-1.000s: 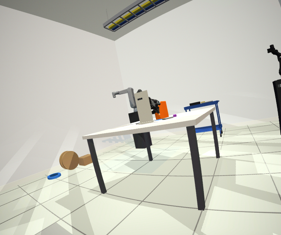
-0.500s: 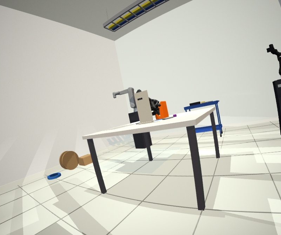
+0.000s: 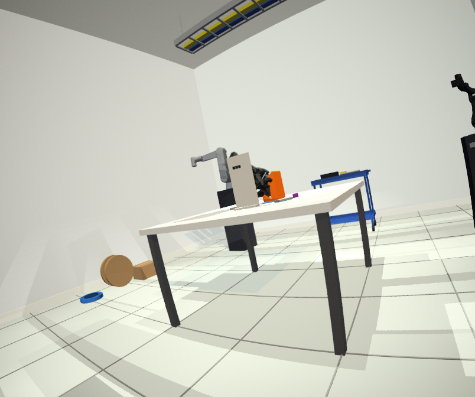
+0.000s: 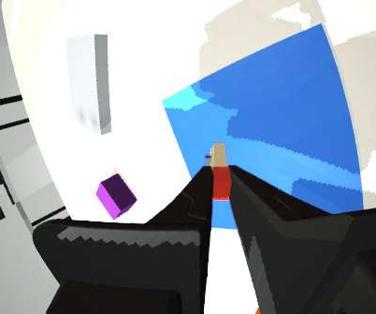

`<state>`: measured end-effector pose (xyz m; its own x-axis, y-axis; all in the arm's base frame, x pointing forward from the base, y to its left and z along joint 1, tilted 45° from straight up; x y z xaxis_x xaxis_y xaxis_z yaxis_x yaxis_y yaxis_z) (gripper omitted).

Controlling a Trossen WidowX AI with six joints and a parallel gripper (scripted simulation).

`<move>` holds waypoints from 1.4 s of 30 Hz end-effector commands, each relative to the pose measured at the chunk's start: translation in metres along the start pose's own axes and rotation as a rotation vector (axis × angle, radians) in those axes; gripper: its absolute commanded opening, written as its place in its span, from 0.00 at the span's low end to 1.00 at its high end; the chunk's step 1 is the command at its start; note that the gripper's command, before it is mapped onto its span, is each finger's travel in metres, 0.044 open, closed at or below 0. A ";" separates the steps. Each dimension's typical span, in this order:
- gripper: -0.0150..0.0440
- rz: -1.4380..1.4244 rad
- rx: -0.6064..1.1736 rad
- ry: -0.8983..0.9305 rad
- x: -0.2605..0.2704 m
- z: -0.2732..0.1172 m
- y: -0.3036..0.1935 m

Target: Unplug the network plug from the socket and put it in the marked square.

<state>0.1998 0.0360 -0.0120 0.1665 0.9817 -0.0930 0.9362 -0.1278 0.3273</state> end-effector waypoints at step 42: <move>0.52 -0.001 0.001 -0.003 -0.013 0.014 -0.001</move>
<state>0.2011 0.0209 -0.0248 0.1644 0.9818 -0.0954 0.9368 -0.1252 0.3266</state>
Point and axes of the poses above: the point midway between the two fingers, 35 mm back from their tips, its own z axis out along the fingers, its own x axis across the jaws, y = z × x, the point moved 8 cm from there along -z, back along the fingers, and after that the axes turned 2 degrees about z, right-handed, at the moved point
